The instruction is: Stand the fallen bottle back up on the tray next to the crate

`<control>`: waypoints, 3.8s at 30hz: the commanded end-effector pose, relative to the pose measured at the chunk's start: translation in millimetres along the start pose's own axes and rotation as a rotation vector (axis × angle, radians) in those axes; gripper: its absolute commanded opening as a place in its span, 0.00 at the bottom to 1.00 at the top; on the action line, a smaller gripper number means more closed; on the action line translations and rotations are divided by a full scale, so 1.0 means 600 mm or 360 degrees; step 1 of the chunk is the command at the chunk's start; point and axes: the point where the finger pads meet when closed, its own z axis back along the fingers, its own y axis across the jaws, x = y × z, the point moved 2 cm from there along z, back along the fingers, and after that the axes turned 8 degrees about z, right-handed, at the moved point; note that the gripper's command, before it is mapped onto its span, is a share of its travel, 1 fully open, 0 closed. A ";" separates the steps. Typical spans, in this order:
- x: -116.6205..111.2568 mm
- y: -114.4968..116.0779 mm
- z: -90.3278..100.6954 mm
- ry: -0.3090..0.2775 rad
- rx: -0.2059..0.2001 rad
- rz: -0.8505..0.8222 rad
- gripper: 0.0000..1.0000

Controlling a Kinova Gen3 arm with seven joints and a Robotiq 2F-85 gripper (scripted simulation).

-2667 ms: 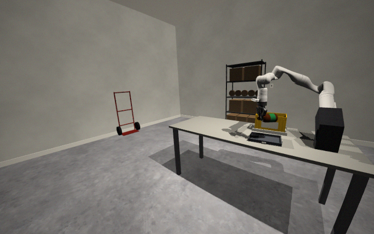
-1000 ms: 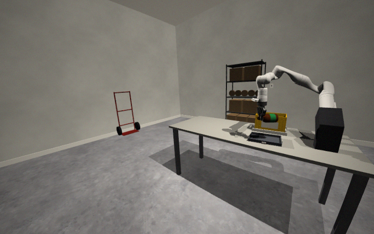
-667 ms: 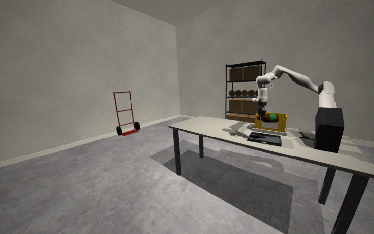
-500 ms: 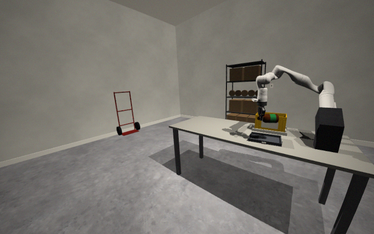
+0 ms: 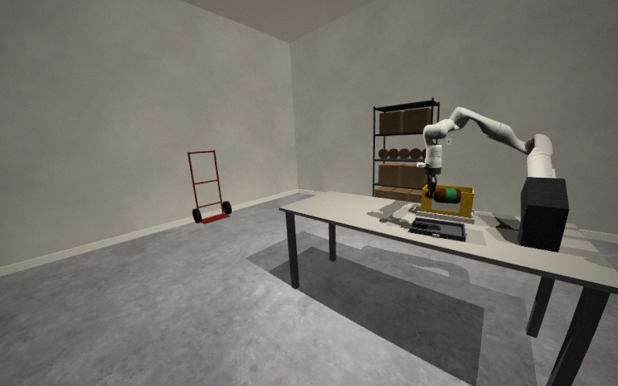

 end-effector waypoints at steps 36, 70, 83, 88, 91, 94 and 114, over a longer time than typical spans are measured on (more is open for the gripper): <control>-0.001 0.000 0.003 0.0005 -0.0001 -0.0005 0.00; -0.001 0.000 0.003 0.0005 -0.0001 -0.0421 0.00; -0.001 0.000 0.003 0.0005 -0.0001 -0.0421 0.00; -0.001 0.000 0.003 0.0005 -0.0001 -0.0421 0.00; -0.001 0.000 0.003 0.0005 -0.0001 -0.0421 0.00; -0.001 0.000 0.003 0.0005 -0.0001 -0.0421 0.00; -0.001 0.000 0.003 0.0004 -0.0001 -0.0489 0.00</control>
